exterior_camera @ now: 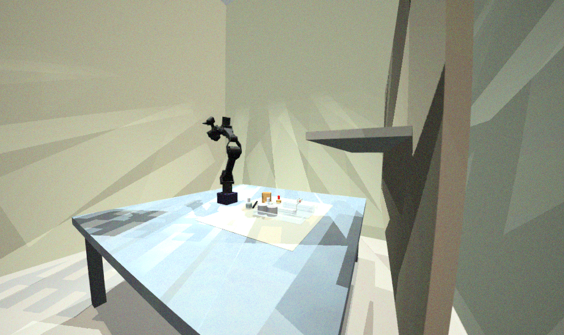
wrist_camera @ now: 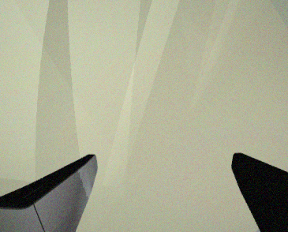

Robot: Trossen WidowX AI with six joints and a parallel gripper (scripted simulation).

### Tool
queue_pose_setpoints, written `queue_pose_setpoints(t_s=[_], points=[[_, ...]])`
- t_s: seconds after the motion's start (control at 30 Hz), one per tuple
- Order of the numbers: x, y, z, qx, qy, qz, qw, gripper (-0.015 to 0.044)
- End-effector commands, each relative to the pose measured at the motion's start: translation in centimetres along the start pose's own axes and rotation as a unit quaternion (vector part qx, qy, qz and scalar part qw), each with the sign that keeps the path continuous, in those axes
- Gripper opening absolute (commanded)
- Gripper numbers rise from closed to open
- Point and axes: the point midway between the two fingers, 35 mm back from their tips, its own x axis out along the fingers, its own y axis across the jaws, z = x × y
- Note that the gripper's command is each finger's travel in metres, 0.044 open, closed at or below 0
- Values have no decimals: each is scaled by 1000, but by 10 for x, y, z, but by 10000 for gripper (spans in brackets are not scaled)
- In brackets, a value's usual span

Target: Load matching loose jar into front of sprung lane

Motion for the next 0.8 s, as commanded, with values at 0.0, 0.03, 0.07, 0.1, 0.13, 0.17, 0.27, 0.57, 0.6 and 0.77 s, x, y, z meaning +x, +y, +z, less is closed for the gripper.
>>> queue_pose_setpoints(t_s=[0.0, 0.03, 0.07, 0.1, 0.13, 0.17, 0.27, 0.57, 0.6, 0.77], points=[[0, 2, -1, 4, 3, 4, 1000, 426], [-1, 10, -5, 15, 11, 18, 1000, 440], [-2, 21, -11, 34, 25, 40, 998, 440], [-5, 36, -19, 57, 43, 65, 995, 440], [-9, 50, -26, 80, 63, 90, 991, 440], [-14, 64, -34, 103, 83, 113, 985, 440], [-35, 104, -54, 171, 149, 178, 958, 440], [-145, 204, -95, 359, 377, 304, 798, 440], [-160, 212, -97, 376, 404, 311, 774, 440], [-239, 236, -95, 452, 533, 317, 641, 440]])
